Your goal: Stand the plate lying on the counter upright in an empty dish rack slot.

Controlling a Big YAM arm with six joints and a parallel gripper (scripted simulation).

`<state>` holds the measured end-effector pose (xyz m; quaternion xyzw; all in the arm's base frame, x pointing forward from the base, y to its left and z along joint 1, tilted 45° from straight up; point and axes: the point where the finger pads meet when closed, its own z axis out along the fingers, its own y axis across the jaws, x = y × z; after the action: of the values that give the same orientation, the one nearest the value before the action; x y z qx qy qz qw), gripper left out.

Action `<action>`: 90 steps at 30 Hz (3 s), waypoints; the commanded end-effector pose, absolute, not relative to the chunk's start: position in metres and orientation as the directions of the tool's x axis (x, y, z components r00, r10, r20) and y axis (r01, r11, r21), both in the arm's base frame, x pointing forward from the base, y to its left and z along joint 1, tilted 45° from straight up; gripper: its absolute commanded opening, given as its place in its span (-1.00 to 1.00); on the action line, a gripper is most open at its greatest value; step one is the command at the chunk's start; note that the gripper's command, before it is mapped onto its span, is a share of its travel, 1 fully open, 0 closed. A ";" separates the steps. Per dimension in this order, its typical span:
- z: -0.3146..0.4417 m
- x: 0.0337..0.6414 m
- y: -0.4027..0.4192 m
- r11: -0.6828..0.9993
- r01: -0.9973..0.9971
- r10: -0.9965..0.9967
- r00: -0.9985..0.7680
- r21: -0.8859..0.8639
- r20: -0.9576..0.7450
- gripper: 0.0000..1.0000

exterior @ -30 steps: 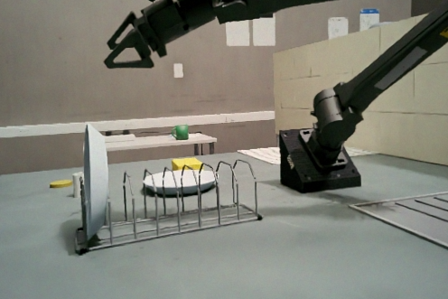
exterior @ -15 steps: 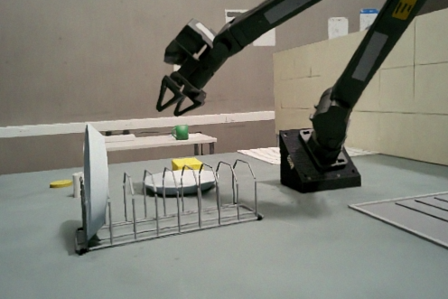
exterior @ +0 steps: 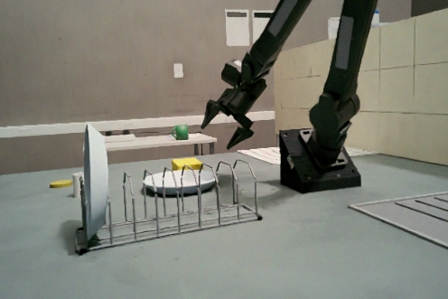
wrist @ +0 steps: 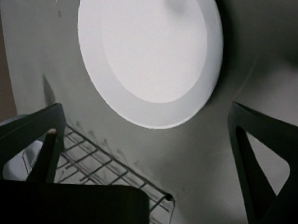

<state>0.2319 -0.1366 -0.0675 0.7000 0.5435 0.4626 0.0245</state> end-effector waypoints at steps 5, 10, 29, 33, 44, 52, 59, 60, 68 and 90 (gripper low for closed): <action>-0.070 0.224 -0.145 -0.531 0.703 0.713 0.069 0.473 0.698 1.00; -0.069 0.222 -0.136 -0.529 0.708 0.708 0.064 0.468 0.703 1.00; -0.070 0.222 -0.136 -0.526 0.709 0.711 0.062 0.470 0.701 -0.49; -0.070 0.222 -0.136 -0.526 0.709 0.711 0.062 0.470 0.701 -0.49; -0.070 0.222 -0.136 -0.526 0.709 0.711 0.062 0.470 0.701 -0.49; -0.073 0.220 -0.128 -0.526 0.712 0.706 0.061 0.465 0.705 -0.49; -0.078 0.220 -0.118 -0.524 0.717 0.703 0.058 0.460 0.709 -0.49; -0.079 0.220 -0.117 -0.524 0.717 0.702 0.058 0.460 0.709 -0.49; -0.088 0.220 -0.108 -0.524 0.717 0.702 0.058 0.460 0.710 -0.49; -0.117 0.221 -0.080 -0.522 0.717 0.704 0.056 0.462 0.708 -0.49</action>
<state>0.2174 -0.0809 -0.1119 0.7249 0.4920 0.4822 -0.0056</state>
